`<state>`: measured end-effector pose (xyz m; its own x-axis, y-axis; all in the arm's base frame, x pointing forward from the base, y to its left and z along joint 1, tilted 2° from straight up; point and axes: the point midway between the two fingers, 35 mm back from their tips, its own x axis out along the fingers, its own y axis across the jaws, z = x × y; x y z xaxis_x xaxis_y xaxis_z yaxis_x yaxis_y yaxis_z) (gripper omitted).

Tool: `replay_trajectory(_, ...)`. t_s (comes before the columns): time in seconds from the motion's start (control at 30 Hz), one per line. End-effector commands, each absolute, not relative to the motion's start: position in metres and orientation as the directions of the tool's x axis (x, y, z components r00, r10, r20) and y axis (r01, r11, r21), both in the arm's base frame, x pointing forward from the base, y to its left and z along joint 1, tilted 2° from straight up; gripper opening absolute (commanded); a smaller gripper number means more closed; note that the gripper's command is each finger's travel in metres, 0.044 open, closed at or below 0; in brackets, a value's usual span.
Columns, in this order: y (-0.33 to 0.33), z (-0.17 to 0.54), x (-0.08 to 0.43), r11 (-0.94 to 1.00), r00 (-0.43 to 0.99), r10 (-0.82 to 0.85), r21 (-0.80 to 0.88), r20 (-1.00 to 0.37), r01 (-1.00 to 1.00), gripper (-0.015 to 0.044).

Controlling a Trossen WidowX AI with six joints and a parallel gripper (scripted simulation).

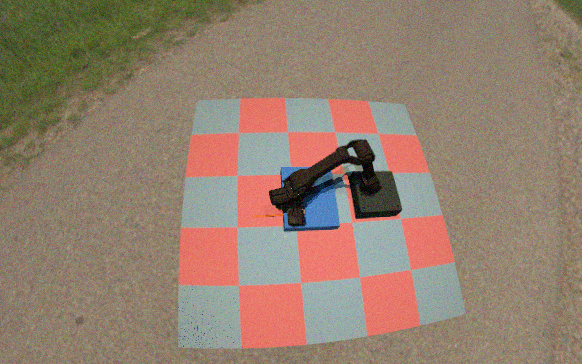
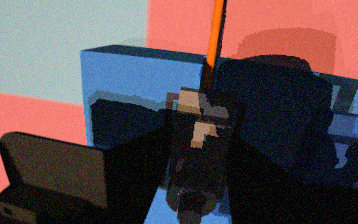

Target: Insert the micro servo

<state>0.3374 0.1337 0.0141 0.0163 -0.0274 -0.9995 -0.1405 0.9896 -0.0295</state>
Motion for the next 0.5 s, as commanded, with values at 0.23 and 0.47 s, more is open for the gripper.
replay_trajectory(0.23, 0.134, 0.017, 0.337, 0.989, 0.017, -0.027, -0.029, -0.999, -0.145, 0.0187)
replay_trajectory(0.47, 0.132, 0.049, 0.332, 0.989, 0.017, -0.027, -0.029, -0.999, -0.145, 0.0187)
